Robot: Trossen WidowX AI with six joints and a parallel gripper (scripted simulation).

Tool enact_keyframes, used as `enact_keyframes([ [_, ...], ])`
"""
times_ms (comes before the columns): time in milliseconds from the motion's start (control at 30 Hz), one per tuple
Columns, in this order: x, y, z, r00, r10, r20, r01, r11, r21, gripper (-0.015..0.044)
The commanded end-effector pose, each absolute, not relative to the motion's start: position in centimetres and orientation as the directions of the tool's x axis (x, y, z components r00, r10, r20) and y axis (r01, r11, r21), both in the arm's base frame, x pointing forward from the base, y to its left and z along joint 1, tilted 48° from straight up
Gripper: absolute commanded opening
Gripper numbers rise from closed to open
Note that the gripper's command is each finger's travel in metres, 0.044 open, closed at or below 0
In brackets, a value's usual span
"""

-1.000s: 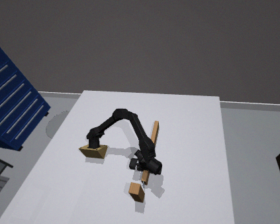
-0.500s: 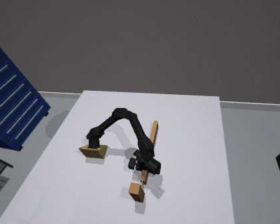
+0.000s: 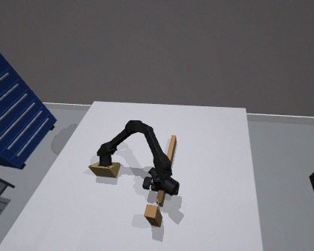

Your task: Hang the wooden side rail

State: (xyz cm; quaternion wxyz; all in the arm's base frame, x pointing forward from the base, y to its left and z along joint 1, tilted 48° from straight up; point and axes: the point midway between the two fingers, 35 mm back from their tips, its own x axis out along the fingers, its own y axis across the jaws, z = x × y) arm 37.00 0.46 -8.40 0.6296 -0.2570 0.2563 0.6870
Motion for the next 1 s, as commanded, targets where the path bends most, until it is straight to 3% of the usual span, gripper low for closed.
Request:
enact_keyframes([
  [0, 36.59, 0.37, -8.45, -0.079, 0.732, -0.677, -0.996, -0.083, 0.025, 0.0],
  [967, 36.81, 0.25, -8.23, -0.079, 0.732, -0.677, -0.996, -0.083, 0.025, 0.0],
])
